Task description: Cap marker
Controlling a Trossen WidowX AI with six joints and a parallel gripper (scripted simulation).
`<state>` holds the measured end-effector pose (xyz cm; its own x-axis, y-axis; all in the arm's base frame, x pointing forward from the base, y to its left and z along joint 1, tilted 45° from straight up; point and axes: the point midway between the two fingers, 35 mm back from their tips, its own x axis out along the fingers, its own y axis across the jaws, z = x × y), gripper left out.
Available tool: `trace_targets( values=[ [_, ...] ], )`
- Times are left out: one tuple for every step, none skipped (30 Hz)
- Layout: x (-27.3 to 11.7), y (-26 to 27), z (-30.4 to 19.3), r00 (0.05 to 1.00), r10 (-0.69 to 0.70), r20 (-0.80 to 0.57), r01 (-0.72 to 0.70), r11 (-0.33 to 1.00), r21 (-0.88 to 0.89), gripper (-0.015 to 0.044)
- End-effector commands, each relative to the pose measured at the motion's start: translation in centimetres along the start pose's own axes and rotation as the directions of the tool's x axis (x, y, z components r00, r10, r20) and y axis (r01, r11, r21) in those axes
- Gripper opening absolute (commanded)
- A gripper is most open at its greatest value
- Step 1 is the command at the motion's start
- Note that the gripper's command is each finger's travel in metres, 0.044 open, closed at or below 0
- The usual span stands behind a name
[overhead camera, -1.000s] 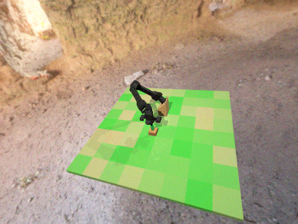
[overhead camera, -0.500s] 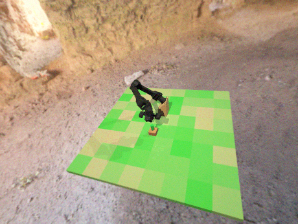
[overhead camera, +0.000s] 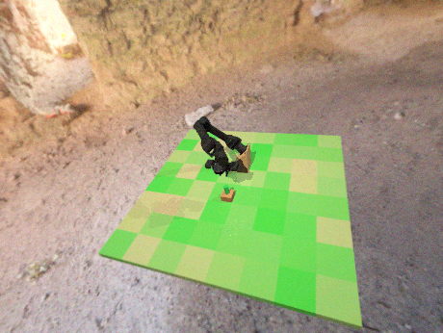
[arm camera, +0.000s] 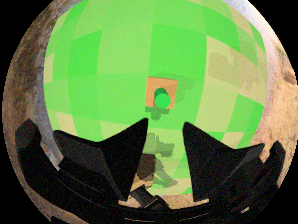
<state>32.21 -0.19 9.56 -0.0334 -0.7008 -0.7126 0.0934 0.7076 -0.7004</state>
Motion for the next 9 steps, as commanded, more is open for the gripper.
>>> trace_targets(
  values=[
    [0.00, 0.01, -0.04, 1.000, 0.003, -0.004, -0.003, 1.000, 0.006, 0.0263],
    [0.00, 0.01, -0.04, 1.000, 0.003, -0.004, -0.003, 1.000, 0.006, 0.0289],
    [0.00, 0.01, -0.04, 1.000, 0.003, -0.004, -0.003, 1.000, 0.006, 0.0315],
    [0.00, 0.01, -0.04, 1.000, 0.003, -0.004, -0.003, 1.000, 0.006, 0.0341],
    [0.00, 0.01, -0.04, 1.000, 0.003, -0.004, -0.003, 1.000, 0.006, 0.0368],
    [0.00, 0.01, -0.04, 1.000, 0.003, -0.004, -0.003, 1.000, 0.006, 0.0394],
    [0.00, 0.01, -0.04, 1.000, 0.003, -0.004, -0.003, 1.000, 0.006, 0.0420],
    [0.00, 0.01, -0.04, 1.000, 0.003, -0.004, -0.003, 1.000, 0.006, 0.0440],
    [0.00, 0.01, -0.04, 1.000, 0.003, -0.004, -0.003, 1.000, 0.006, 0.0440]
  ],
)
